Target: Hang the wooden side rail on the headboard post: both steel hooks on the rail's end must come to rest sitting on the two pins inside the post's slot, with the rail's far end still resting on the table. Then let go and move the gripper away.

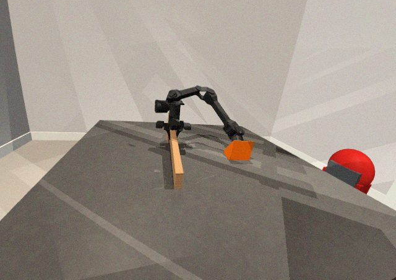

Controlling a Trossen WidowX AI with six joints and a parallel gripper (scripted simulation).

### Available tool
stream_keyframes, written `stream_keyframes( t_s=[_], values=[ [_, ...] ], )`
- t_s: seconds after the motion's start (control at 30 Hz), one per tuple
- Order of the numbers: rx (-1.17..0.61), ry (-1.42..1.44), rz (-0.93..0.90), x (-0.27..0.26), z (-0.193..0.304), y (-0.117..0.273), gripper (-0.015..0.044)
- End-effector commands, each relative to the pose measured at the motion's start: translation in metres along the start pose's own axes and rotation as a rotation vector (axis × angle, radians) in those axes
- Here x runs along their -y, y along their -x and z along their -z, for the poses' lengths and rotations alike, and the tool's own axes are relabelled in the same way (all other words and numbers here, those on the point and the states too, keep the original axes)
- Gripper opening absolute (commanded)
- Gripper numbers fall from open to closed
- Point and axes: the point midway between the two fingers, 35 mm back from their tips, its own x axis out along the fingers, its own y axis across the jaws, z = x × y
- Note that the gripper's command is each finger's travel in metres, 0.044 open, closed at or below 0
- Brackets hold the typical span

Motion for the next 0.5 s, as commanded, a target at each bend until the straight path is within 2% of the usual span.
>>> stream_keyframes(
  t_s=[0.0,0.47],
  values=[
    [-0.002,-0.005,0.014,0.0017,0.0019,0.0035,0.0],
    [-0.002,-0.005,0.014,0.0034,0.0031,0.0041,0.0]
  ],
)
